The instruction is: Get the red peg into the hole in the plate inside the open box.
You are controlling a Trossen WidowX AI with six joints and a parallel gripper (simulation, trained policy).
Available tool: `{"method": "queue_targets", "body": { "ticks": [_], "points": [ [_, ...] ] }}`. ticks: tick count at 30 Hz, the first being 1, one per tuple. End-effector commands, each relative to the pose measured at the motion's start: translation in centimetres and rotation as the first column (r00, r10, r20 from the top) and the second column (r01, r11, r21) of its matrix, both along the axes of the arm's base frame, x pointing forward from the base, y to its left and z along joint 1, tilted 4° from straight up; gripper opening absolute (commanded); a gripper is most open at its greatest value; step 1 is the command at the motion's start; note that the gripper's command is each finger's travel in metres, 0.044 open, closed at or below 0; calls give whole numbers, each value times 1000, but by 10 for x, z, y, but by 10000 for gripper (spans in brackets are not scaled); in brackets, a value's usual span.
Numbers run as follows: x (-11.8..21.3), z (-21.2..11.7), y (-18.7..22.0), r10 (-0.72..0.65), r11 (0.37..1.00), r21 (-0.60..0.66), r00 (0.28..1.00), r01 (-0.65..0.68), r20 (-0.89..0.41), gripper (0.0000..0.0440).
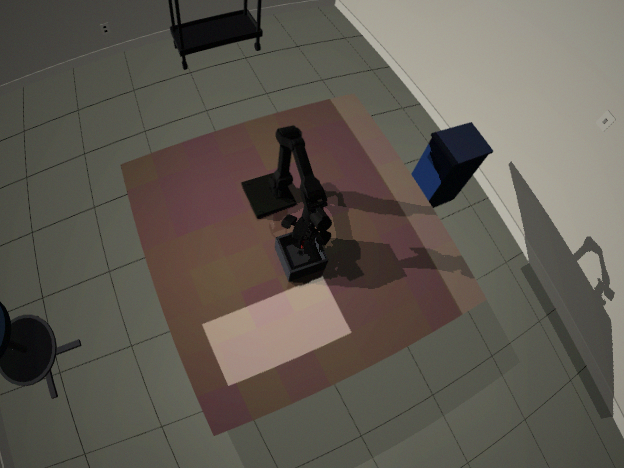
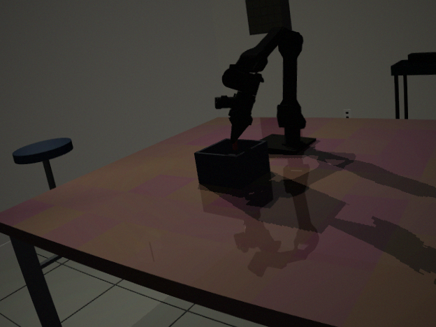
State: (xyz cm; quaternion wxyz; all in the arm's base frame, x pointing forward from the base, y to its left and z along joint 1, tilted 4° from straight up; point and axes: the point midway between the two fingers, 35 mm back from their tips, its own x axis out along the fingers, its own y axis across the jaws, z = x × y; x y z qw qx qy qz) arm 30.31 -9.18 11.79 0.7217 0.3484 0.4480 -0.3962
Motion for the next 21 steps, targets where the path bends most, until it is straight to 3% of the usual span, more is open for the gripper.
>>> {"method": "queue_targets", "body": {
  "ticks": [1, 8, 15, 21],
  "points": [
    [5, -8, -6, 0, 1000, 16, 1000, 0, -11, 6],
    [9, -28, -10, 9, 999, 34, 999, -8, -52, 11],
    [11, -41, -16, 45, 999, 33, 994, -42, -100, 151],
    [23, -39, -27, 63, 998, 12, 991, -62, -120, 167]
  ]
}}
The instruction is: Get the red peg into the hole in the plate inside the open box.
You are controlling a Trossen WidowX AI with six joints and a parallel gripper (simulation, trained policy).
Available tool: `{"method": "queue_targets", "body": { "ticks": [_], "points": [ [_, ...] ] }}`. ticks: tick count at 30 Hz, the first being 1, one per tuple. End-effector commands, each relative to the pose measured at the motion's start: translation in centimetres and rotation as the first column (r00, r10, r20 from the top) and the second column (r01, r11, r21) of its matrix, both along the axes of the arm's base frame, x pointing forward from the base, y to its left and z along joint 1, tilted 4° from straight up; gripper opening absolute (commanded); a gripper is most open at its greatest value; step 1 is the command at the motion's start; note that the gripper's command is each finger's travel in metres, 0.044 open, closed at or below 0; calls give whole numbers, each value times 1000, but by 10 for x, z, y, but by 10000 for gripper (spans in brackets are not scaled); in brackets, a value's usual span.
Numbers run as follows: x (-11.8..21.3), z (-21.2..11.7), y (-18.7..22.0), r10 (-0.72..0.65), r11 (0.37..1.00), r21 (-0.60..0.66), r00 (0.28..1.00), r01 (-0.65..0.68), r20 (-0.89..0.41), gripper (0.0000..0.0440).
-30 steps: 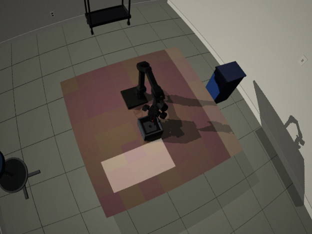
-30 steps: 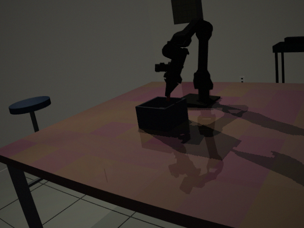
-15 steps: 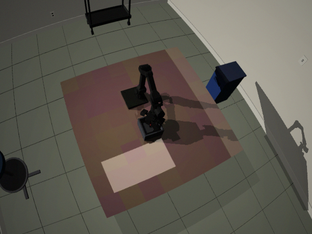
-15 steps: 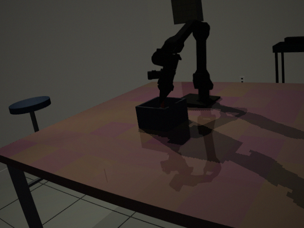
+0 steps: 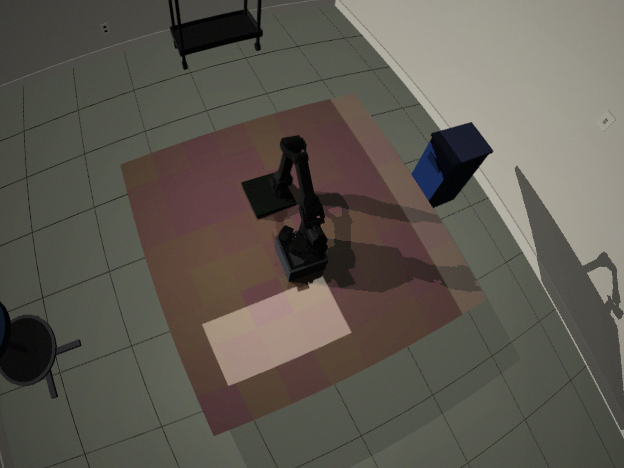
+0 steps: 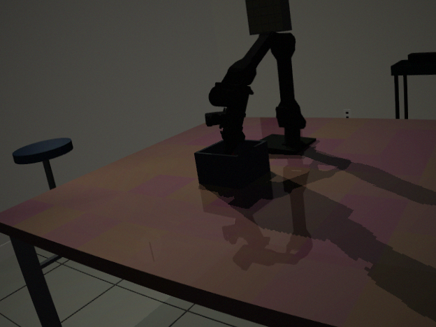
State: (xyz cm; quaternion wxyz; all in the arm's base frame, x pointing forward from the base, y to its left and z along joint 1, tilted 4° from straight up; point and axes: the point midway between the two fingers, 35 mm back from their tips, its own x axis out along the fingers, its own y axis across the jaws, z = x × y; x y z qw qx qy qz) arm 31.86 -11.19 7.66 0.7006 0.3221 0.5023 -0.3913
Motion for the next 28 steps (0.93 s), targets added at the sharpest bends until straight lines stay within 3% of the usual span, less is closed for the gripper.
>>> {"method": "queue_targets", "body": {
  "ticks": [1, 28],
  "points": [
    [10, 3, -9, 14, 1000, -18, 1000, -14, -5, 166],
    [43, 23, -66, 32, 999, -30, 999, -32, -24, 139]
  ]
}}
